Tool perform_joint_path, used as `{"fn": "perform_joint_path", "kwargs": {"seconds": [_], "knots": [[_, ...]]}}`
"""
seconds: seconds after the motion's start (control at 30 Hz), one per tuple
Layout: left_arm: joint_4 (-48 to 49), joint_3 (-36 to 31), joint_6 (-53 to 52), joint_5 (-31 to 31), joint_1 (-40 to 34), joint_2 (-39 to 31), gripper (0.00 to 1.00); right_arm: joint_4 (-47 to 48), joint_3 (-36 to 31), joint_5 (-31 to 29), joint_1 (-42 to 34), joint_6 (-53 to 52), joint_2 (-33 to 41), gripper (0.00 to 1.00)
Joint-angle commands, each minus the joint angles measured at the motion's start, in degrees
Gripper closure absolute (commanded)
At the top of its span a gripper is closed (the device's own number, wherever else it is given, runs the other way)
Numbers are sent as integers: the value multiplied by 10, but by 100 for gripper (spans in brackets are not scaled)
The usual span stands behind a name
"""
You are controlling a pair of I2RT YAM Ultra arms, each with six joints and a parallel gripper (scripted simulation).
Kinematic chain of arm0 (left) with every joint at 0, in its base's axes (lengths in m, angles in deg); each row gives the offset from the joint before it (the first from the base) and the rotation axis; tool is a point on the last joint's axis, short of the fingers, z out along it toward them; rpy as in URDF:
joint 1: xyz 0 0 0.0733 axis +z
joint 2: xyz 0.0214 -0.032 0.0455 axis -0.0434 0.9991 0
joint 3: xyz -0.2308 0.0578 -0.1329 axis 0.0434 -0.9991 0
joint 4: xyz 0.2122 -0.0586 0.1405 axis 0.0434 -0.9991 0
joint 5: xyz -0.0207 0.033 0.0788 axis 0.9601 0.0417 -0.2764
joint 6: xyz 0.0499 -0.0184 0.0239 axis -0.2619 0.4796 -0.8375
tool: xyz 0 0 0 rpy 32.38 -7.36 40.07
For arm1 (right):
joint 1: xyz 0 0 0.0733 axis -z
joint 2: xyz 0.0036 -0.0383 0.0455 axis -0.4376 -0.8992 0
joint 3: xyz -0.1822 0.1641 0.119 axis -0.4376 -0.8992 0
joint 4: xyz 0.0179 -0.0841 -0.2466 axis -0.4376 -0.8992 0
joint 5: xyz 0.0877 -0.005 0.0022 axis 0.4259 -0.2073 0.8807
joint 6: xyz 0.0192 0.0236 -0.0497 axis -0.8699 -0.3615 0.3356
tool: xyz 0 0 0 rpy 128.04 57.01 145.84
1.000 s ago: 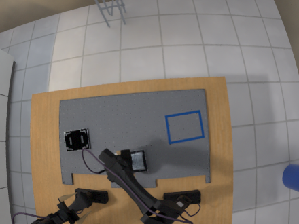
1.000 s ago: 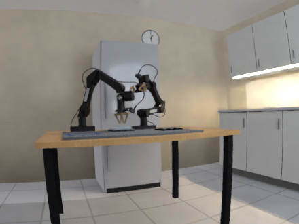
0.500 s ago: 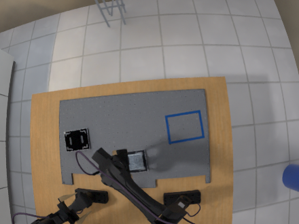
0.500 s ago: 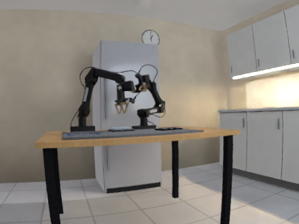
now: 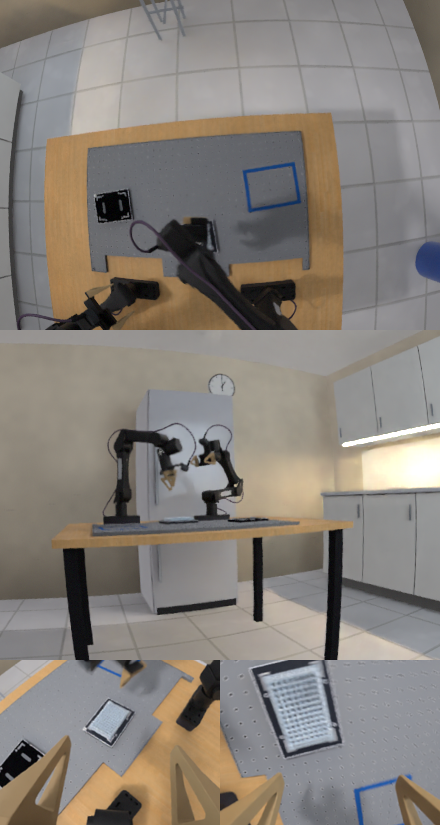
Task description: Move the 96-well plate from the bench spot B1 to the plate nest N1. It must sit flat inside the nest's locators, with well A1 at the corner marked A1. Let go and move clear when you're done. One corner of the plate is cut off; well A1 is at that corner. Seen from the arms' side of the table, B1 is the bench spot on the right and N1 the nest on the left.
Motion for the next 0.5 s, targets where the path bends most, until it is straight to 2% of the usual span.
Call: {"fn": "perform_joint_path", "kwargs": {"seconds": [0.0, 0.03, 0.17, 0.27, 0.47], "knots": [[34, 12, 0, 3, 1, 13, 0, 46, -21, 13, 23, -22, 51, 0], [34, 12, 0, 3, 1, 13, 0, 46, -21, 13, 23, -22, 51, 0], [102, -23, -4, 4, 1, 47, 0, 109, -62, 34, 88, -49, 140, 0], [159, -55, -4, -1, -4, 85, 0, 150, -89, 50, 138, -69, 200, 0], [284, -118, -9, 9, 13, 181, 0, 242, -121, 88, 230, -125, 275, 0]]}}
